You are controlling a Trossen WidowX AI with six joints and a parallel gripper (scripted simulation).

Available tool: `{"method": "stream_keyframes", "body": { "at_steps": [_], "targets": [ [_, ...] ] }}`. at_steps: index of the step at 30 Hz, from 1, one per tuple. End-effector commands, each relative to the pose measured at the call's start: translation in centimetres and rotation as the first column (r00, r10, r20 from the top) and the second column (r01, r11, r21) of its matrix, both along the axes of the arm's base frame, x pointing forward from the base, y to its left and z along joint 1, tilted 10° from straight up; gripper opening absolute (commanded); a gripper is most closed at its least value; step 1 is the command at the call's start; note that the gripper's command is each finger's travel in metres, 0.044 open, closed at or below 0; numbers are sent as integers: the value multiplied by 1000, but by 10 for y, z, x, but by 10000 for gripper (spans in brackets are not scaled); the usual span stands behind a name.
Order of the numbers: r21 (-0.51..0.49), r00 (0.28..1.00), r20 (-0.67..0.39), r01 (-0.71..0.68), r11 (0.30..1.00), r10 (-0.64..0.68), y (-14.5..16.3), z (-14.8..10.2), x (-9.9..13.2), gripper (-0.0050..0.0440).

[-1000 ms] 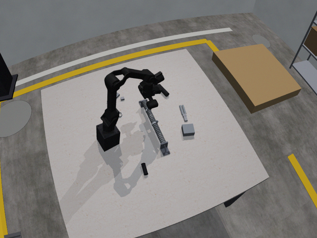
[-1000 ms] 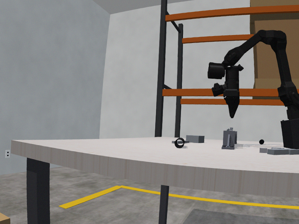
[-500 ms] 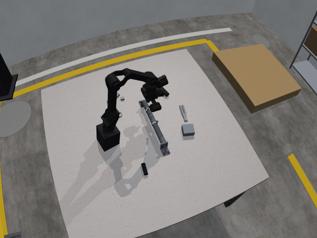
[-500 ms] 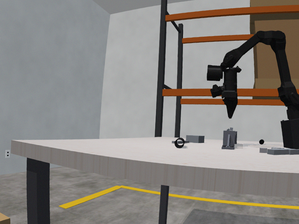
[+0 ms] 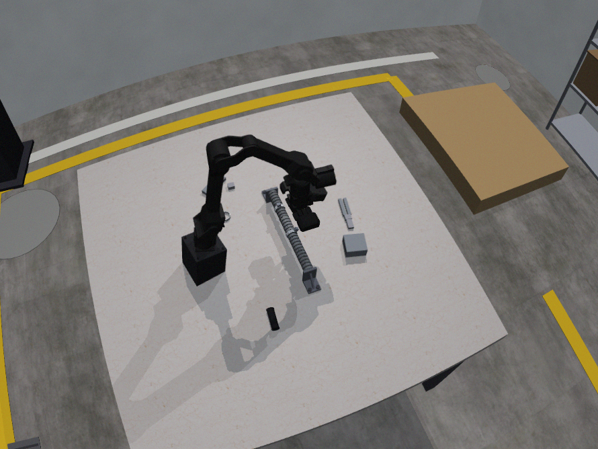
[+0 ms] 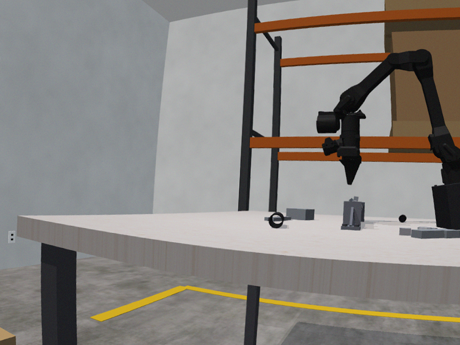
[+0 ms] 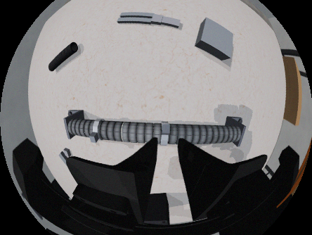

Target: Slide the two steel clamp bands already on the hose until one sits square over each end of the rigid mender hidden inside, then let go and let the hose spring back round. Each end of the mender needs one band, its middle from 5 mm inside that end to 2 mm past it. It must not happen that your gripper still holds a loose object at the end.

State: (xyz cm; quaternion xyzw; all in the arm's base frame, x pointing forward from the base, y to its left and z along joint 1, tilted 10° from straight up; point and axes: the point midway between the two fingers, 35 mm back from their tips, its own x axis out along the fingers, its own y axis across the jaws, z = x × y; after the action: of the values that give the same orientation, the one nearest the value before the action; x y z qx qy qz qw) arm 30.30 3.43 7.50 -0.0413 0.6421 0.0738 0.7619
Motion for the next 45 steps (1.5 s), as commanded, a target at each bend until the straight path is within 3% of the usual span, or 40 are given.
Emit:
{"method": "stream_keyframes", "body": {
  "at_steps": [1, 45],
  "targets": [
    [3, 1000, -3, -5, 1000, 5, -2, -2, 2, 90],
    [3, 1000, -3, -5, 1000, 5, 2, -51, 10, 90]
  ]
}}
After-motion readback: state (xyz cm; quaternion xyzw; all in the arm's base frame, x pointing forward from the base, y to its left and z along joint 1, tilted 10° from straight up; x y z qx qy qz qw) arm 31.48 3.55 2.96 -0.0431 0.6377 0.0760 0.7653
